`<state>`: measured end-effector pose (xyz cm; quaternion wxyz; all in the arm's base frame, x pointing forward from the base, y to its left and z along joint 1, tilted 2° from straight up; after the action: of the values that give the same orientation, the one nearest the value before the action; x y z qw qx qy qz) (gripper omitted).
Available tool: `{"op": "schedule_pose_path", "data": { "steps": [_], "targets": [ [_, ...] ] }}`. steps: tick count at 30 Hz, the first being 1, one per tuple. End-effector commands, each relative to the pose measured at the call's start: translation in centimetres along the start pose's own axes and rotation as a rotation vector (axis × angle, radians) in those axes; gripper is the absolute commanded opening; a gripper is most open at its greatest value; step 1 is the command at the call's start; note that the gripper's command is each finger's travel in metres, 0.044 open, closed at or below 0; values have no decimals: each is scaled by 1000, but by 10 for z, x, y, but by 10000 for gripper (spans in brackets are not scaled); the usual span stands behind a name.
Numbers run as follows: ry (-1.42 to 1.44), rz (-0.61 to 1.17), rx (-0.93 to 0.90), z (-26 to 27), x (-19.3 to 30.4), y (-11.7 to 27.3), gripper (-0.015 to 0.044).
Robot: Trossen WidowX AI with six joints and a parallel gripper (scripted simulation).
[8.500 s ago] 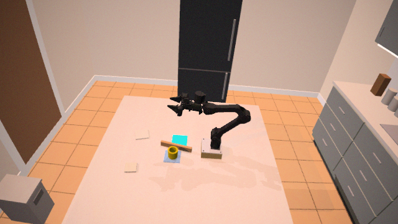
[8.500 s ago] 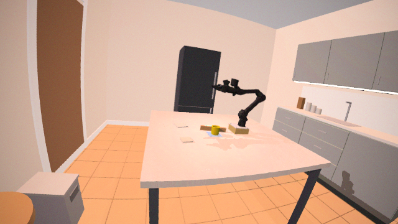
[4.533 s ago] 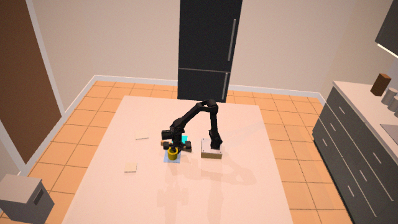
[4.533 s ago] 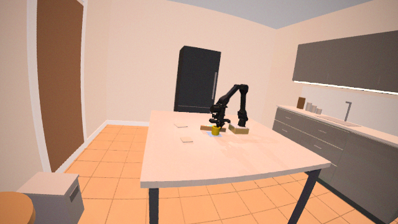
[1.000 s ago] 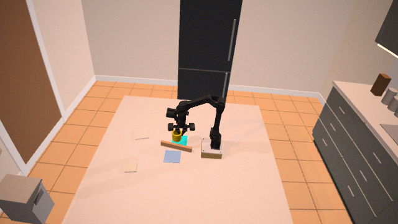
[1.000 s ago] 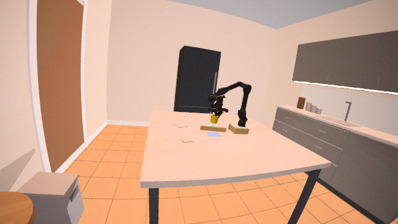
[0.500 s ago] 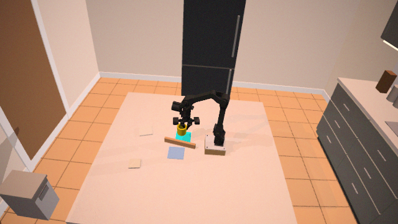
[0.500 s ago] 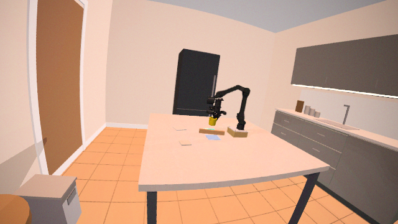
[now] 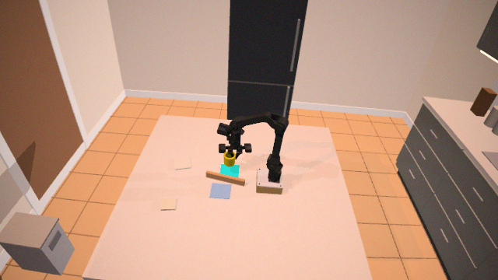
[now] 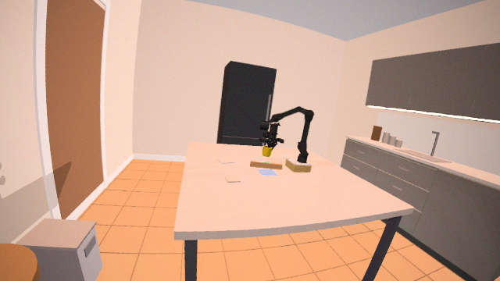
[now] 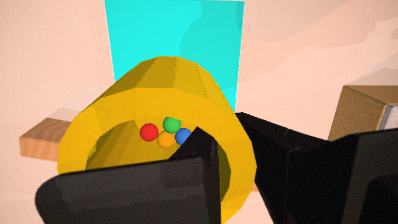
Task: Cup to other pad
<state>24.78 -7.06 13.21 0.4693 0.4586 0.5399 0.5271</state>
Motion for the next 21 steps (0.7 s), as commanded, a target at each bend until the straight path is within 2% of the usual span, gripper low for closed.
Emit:
{"op": "schedule_pose_path", "data": {
  "steps": [1,21],
  "targets": [
    [6,-3,4,-2,-3,-2,0],
    [6,-3,4,-1,-4,-30,0]
  ]
}}
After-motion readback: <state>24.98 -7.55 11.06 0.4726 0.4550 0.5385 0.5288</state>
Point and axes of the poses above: the point midway between the two fingers, 35 mm back from their tips, its own y axis back along the fingers, its own z axis across the jaws, x = y × z, the point moved 5 cm from there along y, back along the fingers, and after that the axes turned 4 degrees about -y, right-handed, at the moved point
